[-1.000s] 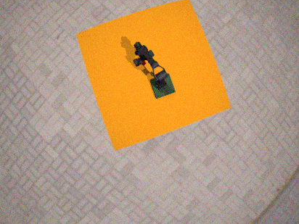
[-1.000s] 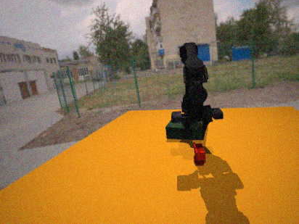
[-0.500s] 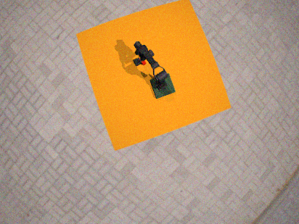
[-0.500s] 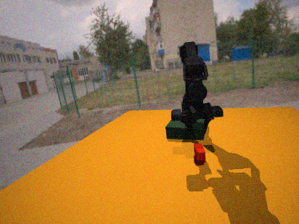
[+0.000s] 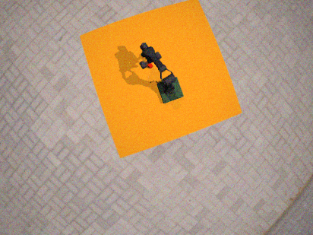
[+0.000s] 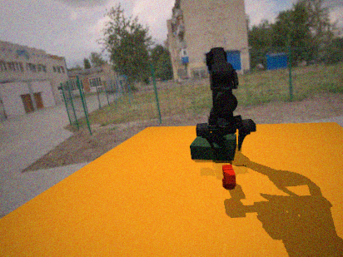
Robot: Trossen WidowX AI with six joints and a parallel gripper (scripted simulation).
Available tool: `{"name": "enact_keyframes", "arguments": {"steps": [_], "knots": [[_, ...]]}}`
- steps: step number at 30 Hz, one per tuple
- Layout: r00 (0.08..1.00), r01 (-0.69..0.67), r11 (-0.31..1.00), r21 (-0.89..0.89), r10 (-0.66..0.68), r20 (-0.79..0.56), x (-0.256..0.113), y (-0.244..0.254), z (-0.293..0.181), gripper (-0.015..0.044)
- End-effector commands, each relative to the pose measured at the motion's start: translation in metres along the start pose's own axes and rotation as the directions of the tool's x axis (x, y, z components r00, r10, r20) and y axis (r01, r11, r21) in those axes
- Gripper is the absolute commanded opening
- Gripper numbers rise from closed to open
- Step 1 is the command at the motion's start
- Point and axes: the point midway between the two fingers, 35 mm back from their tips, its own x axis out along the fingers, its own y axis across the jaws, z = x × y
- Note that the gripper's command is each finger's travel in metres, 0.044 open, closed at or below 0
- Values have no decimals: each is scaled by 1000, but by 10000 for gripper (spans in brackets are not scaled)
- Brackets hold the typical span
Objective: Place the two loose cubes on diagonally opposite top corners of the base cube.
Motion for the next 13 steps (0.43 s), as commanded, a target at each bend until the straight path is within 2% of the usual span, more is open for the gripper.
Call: {"name": "enact_keyframes", "arguments": {"steps": [1,10,13], "knots": [[1000,0,1000,0,0,0,0,2,0,400],[1000,-12,1000,0,12,0,-4,117,0,400],[1000,-13,1000,0,13,0,-5,126,-2,400]]}}
